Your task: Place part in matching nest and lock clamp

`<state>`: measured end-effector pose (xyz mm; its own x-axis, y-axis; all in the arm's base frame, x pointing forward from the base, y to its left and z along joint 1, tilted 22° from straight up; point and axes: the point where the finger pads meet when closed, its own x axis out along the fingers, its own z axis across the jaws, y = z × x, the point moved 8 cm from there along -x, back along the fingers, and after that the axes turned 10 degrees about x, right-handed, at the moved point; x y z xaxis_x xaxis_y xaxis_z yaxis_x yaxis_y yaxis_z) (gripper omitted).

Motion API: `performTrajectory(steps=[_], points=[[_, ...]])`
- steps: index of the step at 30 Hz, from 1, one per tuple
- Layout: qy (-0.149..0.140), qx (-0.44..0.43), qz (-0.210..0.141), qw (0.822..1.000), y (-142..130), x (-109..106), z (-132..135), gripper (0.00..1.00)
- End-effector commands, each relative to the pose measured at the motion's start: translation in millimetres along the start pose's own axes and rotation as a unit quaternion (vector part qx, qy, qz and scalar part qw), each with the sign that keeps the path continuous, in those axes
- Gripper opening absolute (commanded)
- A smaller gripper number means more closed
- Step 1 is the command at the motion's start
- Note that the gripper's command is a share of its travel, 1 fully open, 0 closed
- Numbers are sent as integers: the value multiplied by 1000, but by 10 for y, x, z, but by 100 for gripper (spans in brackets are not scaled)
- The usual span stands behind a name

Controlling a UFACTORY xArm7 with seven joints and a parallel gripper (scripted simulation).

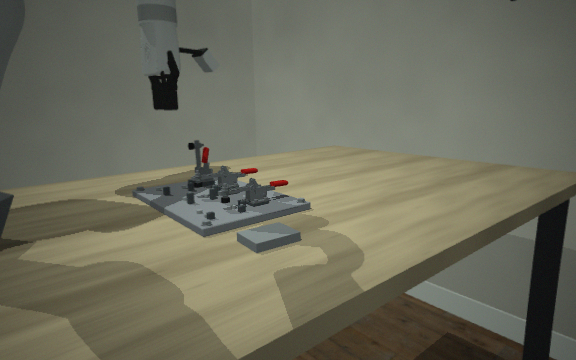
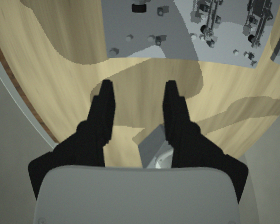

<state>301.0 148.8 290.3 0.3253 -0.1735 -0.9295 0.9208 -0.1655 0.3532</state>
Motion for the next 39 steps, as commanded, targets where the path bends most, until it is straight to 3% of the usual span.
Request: performTrajectory(steps=[1,3,4,39], points=[[1,0,2,1000,8,-13,-6,47],[1,0,2,1000,8,-13,-6,47],[1,0,2,1000,8,-13,-6,100],[1,0,2,1000,8,-13,-6,100]])
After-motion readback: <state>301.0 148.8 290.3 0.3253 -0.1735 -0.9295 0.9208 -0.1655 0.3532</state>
